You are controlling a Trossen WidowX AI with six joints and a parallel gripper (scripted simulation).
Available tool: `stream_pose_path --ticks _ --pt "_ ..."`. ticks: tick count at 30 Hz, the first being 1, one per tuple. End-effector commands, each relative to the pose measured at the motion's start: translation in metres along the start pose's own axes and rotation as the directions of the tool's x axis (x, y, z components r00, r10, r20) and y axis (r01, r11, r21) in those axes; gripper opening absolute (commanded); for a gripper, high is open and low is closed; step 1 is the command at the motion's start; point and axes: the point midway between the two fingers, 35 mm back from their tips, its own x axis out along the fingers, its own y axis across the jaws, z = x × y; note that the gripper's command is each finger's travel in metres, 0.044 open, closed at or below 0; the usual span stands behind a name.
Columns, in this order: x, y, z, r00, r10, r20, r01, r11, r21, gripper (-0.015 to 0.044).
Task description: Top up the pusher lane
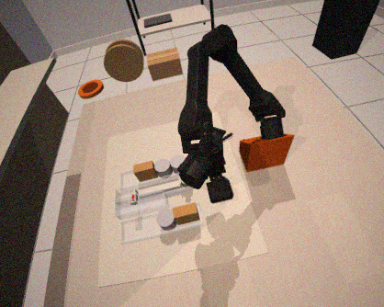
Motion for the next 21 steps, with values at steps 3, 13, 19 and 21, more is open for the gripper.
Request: stream_pose_path --ticks 3,13,19,21 --pt "-0.028 -0.003 -0.001 1.0 0.009 0.004 -0.009 1.0 0.008 0.0" --pt "-0.017 -0.019 0.013 1.0 0.022 -0.002 -0.022 1.0 -0.002 0.0" --pt "-0.001 -0.041 0.029 1.0 0.023 0.002 -0.023 1.0 -0.01 0.0" --pt "0.004 -0.048 0.034 1.0 0.021 0.003 -0.02 1.0 -0.013 0.0"
